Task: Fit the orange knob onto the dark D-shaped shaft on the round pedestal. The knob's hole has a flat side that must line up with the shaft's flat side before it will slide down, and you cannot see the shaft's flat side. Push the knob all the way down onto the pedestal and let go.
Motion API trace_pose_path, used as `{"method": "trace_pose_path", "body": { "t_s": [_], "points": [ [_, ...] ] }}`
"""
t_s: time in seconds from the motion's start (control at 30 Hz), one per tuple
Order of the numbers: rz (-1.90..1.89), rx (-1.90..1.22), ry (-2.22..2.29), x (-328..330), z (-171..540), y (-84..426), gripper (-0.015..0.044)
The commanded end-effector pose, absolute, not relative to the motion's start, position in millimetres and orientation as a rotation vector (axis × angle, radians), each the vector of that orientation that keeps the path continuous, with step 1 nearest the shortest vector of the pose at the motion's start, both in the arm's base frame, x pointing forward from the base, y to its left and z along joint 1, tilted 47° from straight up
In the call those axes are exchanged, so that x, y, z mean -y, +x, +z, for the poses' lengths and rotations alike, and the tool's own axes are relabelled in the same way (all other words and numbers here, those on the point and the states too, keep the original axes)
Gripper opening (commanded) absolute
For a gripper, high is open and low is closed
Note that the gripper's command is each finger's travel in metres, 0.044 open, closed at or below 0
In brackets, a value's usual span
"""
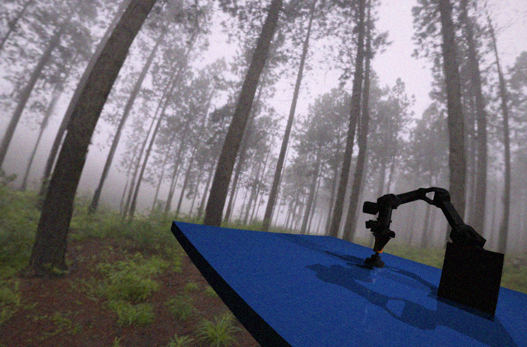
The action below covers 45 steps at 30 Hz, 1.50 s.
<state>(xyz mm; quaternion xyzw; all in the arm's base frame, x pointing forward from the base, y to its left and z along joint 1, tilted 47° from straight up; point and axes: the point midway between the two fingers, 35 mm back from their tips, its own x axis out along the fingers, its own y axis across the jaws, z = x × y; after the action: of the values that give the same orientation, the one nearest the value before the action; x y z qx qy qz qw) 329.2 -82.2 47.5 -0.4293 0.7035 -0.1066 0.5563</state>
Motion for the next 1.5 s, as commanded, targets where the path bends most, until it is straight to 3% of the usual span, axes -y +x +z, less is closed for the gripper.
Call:
{"method": "trace_pose_path", "body": {
  "t_s": [0.0, 1.47],
  "points": [
    [-0.252, -1.660, -1.021, 81.3, 46.4, 329.0, 0.0000],
    [-0.079, -1.712, -1.176, 80.0, 48.0, 329.1, 0.0000]
  ]
}}
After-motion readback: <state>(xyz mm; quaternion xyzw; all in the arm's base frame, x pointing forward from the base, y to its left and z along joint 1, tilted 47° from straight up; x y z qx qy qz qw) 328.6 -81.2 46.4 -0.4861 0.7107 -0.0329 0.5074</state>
